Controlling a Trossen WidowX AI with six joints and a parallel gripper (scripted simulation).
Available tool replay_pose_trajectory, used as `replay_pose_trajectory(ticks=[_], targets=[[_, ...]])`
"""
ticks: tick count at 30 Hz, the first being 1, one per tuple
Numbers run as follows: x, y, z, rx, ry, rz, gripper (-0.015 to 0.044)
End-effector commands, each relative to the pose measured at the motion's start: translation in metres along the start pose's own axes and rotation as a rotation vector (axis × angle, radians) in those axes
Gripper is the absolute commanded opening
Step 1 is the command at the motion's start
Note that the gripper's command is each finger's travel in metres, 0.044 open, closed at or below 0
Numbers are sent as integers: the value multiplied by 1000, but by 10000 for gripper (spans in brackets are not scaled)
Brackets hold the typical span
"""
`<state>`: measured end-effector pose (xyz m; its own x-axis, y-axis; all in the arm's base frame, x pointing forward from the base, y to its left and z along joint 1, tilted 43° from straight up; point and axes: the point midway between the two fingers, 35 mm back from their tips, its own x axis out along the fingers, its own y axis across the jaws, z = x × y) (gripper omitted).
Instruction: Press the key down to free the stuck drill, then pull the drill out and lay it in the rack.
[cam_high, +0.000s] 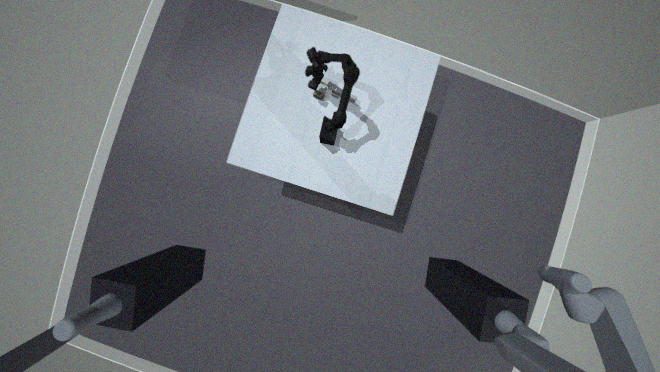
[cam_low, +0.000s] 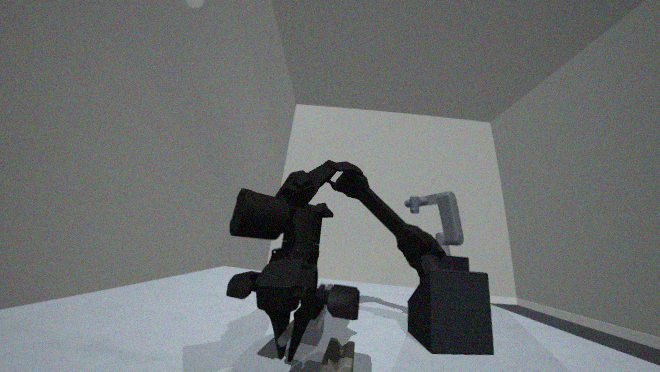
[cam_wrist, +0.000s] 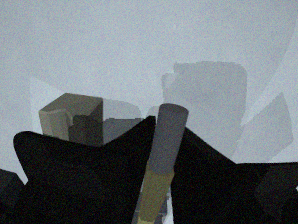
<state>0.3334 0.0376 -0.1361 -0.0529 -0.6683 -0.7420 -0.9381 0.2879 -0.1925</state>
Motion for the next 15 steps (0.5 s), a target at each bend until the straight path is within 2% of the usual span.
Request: replay_pose_trajectory(ticks=[1, 15], targets=[[-3, -1, 0, 6, -4, 0, 0], [-9, -1, -1, 6, -5, 0, 0]])
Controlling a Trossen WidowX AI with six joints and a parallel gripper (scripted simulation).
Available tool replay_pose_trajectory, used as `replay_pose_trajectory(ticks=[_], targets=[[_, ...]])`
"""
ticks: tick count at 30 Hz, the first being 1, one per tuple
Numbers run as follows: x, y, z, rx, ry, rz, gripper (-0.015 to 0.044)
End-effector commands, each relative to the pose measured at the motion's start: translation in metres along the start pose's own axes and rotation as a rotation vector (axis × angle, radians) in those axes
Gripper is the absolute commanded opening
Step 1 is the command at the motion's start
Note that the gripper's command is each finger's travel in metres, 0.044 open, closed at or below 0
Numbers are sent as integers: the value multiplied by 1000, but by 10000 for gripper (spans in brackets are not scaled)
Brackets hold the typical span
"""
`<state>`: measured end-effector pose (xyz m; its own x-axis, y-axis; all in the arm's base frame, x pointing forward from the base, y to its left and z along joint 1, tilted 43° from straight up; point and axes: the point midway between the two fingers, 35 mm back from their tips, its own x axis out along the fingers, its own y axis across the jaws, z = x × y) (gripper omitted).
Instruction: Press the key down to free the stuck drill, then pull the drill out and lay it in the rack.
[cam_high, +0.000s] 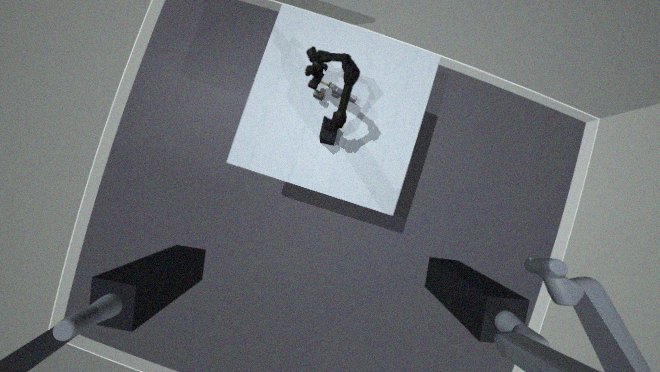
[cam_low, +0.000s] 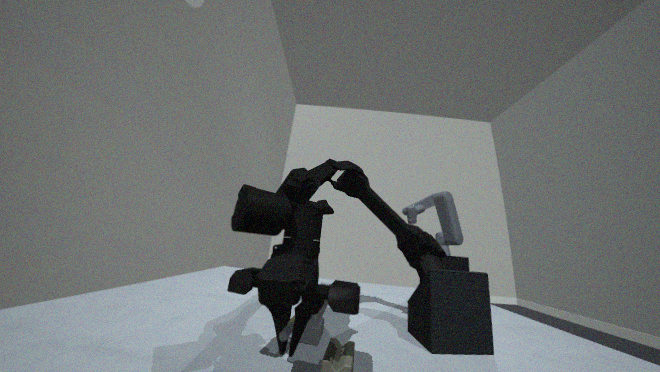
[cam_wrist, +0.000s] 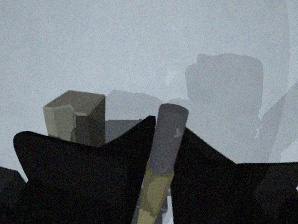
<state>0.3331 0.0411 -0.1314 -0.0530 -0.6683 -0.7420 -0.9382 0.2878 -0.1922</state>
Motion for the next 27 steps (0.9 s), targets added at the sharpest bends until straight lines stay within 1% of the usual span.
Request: replay_pose_trajectory(ticks=[1, 27], targets=[[-3, -1, 0, 6, -4, 0, 0], [-13, -2, 0, 6, -5, 0, 0]])
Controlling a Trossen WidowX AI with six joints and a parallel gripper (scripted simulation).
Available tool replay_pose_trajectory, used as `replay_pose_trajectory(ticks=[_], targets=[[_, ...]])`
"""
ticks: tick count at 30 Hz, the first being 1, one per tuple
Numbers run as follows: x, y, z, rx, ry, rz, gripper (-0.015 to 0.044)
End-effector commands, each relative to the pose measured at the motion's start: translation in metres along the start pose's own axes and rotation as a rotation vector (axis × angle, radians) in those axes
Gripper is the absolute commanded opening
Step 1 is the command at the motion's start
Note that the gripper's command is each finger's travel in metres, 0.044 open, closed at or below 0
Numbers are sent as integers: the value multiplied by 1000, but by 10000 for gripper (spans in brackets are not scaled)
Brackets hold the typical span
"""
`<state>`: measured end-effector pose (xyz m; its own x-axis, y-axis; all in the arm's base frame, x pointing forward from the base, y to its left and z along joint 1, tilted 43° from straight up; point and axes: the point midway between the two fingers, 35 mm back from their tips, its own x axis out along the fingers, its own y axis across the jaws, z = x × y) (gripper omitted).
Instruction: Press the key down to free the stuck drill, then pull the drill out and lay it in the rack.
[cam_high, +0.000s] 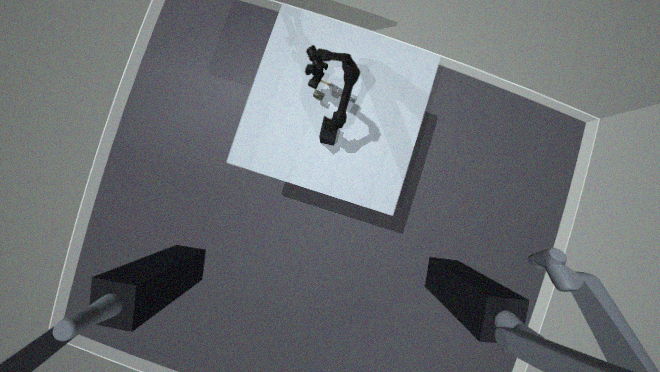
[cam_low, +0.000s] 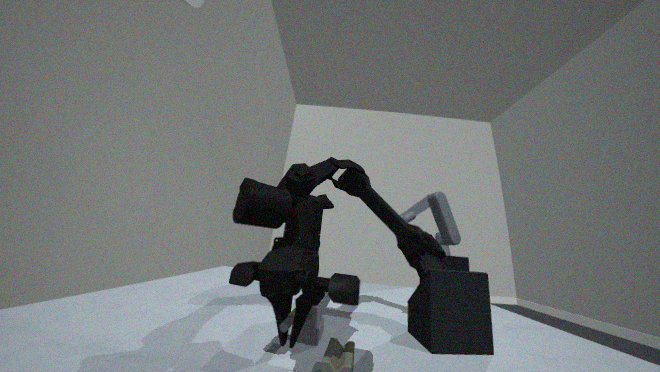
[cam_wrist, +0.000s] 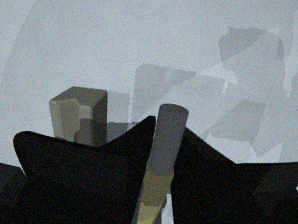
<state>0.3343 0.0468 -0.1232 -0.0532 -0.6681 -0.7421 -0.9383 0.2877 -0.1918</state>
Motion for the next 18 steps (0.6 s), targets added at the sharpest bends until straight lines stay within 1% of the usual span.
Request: replay_pose_trajectory(ticks=[1, 18], targets=[[-3, -1, 1, 6, -5, 0, 0], [-5, 22, 6, 6, -6, 1, 0]])
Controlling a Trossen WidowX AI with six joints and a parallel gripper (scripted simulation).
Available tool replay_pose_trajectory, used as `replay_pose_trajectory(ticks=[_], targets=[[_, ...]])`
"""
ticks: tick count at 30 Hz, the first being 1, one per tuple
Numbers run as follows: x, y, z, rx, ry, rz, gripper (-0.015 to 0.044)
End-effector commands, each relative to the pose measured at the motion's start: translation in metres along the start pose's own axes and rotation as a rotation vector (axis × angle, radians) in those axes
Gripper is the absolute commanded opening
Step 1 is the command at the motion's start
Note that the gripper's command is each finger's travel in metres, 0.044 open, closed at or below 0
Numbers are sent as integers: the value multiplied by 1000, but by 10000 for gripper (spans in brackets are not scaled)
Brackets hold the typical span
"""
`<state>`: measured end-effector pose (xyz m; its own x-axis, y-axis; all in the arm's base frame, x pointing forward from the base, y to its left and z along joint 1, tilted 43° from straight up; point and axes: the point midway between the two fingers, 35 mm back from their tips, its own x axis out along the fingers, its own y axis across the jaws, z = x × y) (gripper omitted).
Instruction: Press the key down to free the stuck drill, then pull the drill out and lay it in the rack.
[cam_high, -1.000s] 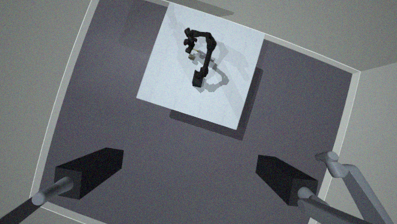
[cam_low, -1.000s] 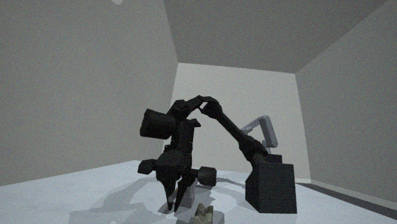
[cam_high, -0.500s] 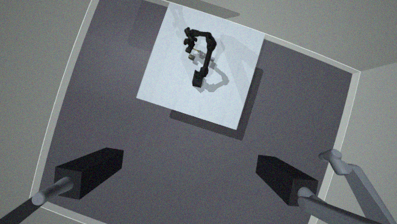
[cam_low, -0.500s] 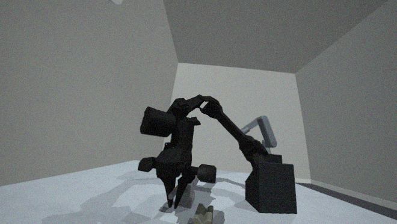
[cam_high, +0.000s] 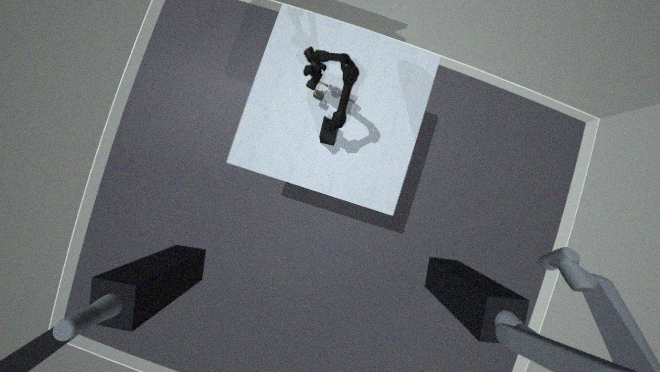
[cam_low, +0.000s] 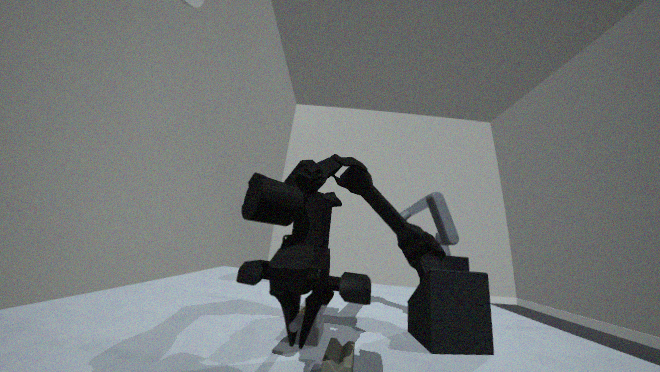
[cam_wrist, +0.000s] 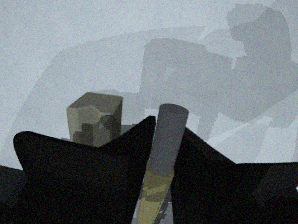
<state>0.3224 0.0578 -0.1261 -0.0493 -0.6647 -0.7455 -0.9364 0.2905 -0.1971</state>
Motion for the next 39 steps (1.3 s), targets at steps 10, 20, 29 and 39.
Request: replay_pose_trajectory(ticks=[10, 20, 29, 39], targets=[[-2, 23, 5, -1, 0, 3, 0], [-4, 38, 9, -1, -1, 4, 0], [-5, 52, 10, -2, -2, 5, 0], [5, 56, 11, -2, -1, 4, 0]])
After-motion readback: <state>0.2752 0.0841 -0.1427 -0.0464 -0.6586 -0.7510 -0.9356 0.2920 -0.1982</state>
